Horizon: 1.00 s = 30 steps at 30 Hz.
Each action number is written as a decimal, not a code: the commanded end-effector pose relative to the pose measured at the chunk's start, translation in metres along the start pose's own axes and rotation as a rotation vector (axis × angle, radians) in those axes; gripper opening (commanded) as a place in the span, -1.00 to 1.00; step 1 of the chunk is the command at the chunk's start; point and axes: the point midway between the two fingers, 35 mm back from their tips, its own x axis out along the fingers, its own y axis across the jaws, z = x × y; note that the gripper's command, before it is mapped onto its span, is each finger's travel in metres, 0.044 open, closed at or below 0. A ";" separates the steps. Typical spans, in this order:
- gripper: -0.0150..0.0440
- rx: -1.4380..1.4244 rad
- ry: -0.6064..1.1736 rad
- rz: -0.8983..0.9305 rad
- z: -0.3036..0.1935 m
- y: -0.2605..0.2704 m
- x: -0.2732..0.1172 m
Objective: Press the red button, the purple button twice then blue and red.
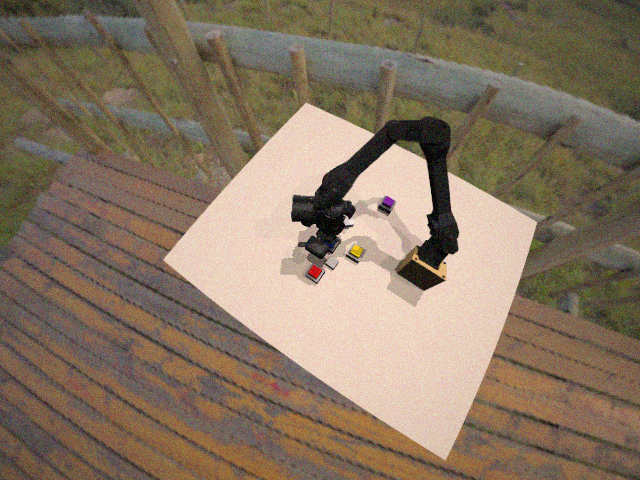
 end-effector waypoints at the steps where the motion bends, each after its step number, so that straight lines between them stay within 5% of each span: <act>1: -0.42 -0.006 0.003 -0.007 -0.001 -0.001 0.007; 30: -0.42 -0.006 0.003 -0.008 -0.002 -0.002 0.029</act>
